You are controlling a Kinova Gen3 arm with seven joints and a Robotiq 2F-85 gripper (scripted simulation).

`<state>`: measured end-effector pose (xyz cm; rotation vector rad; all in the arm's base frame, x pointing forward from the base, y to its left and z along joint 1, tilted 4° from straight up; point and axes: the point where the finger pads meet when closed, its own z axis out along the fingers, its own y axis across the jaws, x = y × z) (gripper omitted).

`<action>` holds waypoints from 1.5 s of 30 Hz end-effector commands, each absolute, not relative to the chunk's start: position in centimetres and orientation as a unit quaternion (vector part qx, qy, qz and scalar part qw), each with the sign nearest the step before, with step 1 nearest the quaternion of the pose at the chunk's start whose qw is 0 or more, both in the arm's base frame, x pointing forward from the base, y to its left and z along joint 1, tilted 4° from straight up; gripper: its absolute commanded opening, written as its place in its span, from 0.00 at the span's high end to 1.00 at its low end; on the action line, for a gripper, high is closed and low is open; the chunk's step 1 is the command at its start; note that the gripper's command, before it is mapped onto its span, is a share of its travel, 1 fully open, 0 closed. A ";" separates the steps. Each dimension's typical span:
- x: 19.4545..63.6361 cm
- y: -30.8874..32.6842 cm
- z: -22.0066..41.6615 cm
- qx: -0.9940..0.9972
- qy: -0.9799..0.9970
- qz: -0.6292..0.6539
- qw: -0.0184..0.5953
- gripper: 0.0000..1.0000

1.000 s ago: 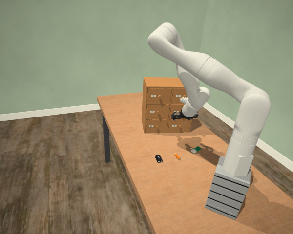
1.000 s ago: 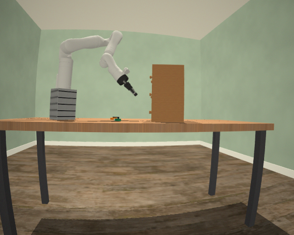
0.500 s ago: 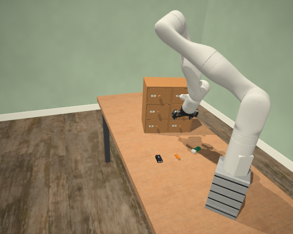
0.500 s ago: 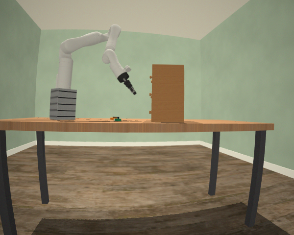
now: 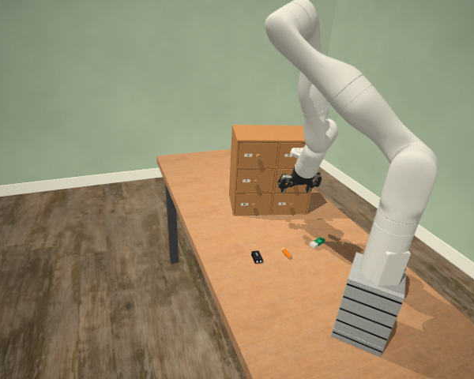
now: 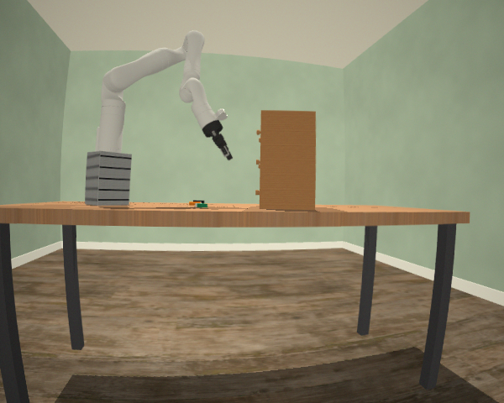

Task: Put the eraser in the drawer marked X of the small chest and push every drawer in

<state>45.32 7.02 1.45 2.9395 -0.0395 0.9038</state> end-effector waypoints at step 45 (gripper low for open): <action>43.6 7.4 4.5 0.988 -0.021 0.150 0.024 0.00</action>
